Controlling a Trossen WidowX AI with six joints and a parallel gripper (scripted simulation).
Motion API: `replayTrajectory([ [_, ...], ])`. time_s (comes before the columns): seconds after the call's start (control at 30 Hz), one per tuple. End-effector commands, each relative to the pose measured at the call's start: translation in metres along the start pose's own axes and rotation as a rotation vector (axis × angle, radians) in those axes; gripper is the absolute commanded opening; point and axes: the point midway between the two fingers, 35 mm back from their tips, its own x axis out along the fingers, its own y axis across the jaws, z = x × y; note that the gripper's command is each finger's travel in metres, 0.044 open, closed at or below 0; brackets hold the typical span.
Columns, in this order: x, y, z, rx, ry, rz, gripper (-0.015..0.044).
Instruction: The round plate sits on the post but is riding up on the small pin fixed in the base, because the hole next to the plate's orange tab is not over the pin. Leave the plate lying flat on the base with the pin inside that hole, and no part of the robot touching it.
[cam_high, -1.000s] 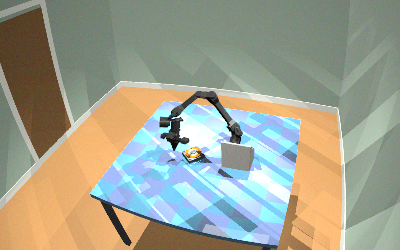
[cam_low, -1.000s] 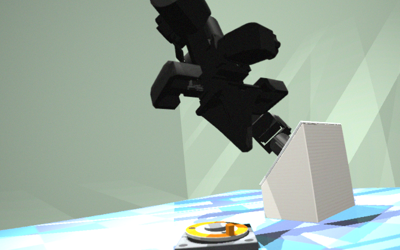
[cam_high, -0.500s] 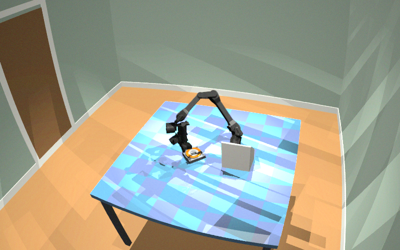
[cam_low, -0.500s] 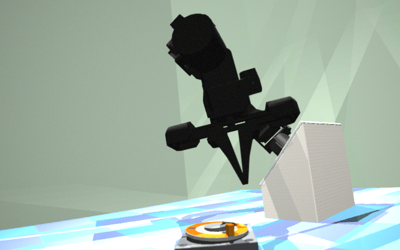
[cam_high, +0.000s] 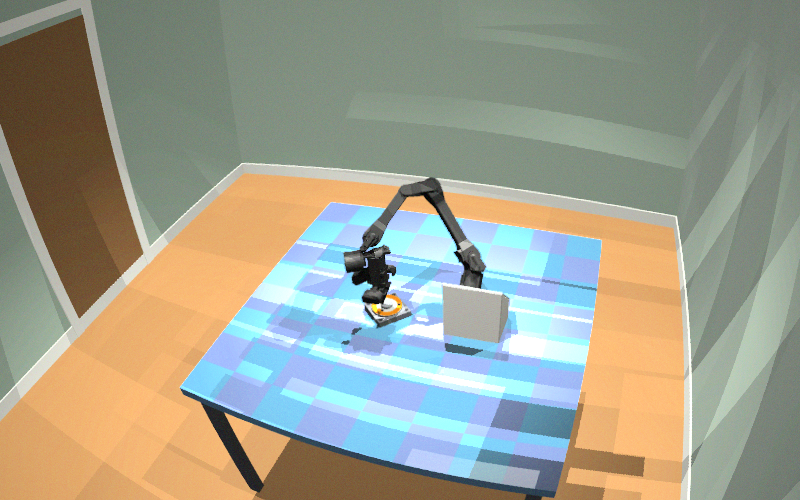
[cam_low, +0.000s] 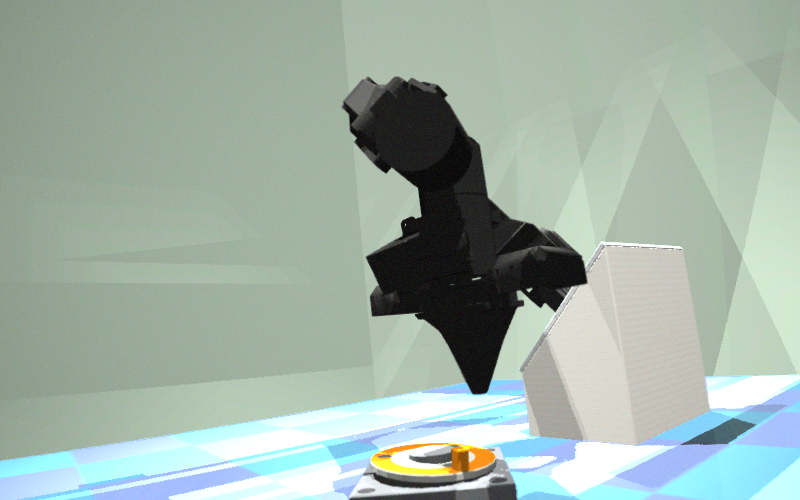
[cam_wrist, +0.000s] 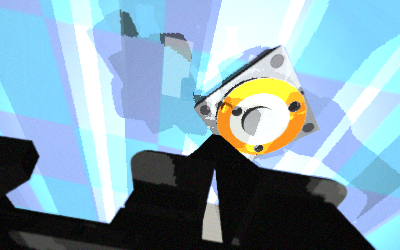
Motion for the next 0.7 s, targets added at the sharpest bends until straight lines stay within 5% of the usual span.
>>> replayTrajectory([
  [0.0,-0.001,-0.004,0.0,0.065,-0.012,-0.01,0.0],
  [0.67,0.047,-0.005,0.002,0.065,-0.012,-0.012,0.0],
])
